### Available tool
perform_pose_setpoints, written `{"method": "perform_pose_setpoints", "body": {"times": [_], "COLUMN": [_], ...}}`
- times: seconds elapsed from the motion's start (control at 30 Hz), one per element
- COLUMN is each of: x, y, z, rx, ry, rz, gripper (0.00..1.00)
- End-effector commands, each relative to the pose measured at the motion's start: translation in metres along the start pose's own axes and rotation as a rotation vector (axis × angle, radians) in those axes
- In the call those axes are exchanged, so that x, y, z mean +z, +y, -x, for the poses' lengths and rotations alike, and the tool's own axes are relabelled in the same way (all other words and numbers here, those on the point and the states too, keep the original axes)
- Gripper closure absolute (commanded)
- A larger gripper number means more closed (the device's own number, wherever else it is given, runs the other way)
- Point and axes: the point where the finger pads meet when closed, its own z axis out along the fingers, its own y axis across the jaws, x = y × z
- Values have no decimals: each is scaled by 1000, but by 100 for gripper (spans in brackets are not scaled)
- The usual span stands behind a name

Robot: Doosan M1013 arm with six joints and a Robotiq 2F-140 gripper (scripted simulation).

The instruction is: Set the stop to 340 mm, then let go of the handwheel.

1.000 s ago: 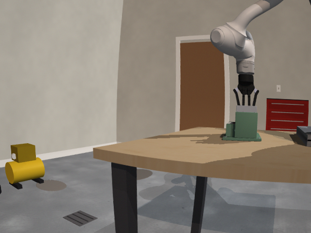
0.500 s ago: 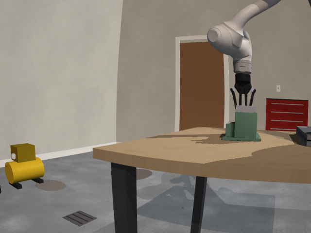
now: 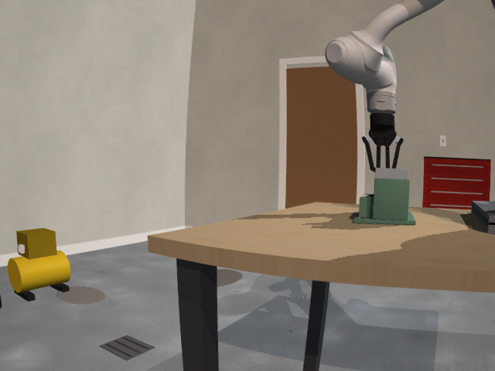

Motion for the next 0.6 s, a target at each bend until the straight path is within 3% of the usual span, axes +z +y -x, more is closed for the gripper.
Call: {"method": "perform_pose_setpoints", "body": {"times": [0.0, 0.57], "x": [-5, -24], "y": [-4, -4], "z": [1, 1], "rx": [0, 0], "ry": [0, 0], "rz": [-2, -2], "gripper": [96, 96]}}
